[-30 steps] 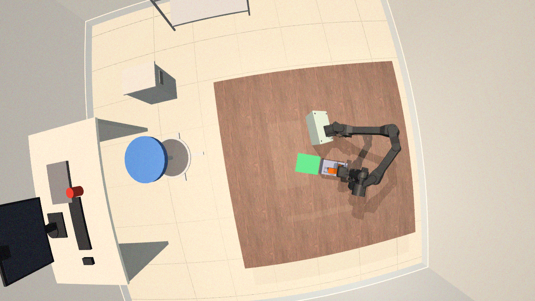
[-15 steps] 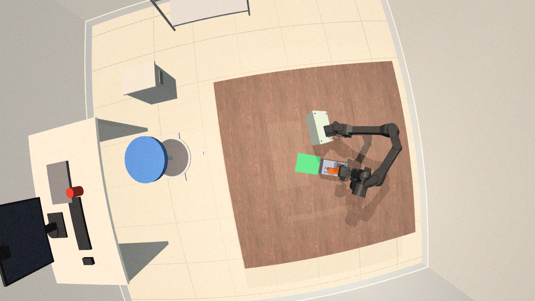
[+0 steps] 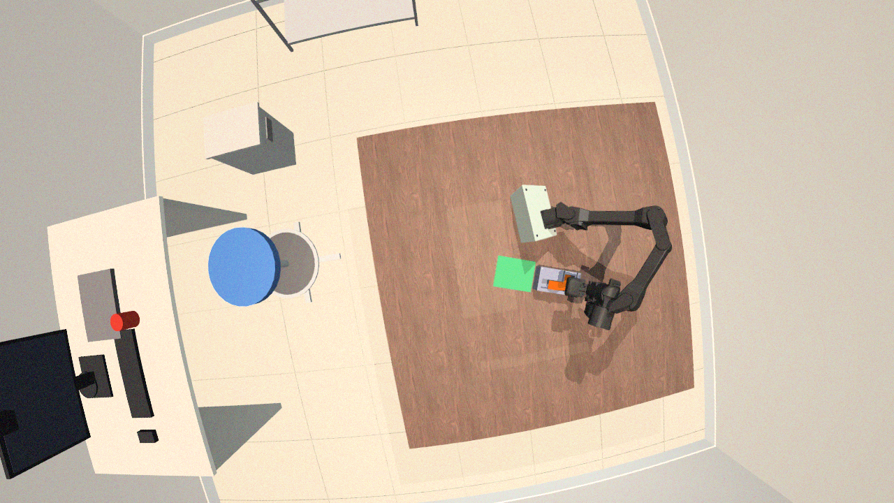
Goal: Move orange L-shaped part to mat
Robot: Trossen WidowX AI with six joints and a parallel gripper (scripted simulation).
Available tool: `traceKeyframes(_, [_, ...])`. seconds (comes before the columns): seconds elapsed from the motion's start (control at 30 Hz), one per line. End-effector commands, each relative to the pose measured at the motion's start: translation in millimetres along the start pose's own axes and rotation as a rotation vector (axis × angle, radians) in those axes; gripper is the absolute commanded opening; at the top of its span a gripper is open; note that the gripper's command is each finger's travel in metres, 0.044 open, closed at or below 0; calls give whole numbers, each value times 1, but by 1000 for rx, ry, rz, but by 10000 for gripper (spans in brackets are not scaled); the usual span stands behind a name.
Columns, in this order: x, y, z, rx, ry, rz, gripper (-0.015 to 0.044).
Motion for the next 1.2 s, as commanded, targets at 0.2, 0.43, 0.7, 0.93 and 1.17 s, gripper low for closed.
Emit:
traceKeyframes(0.2, [0, -7, -2, 138, -2, 2, 280])
traceKeyframes(0.43, [2, -34, -6, 695, -2, 7, 280])
traceKeyframes(0.7, [4, -67, -8, 1358, 1, 8, 280])
traceKeyframes(0.93, [4, -77, -8, 1571, 2, 6, 280])
traceKeyframes(1.17, [4, -77, -8, 1571, 2, 6, 280])
Point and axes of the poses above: the point midway between the two fingers, 35 mm back from their tips, its own x axis back along the fingers, its own y axis across the jaws, z = x × y, the point moved 10 cm from there along x, back along the fingers, and after that the axes turned 2 degrees about x, right-handed, at the moved point
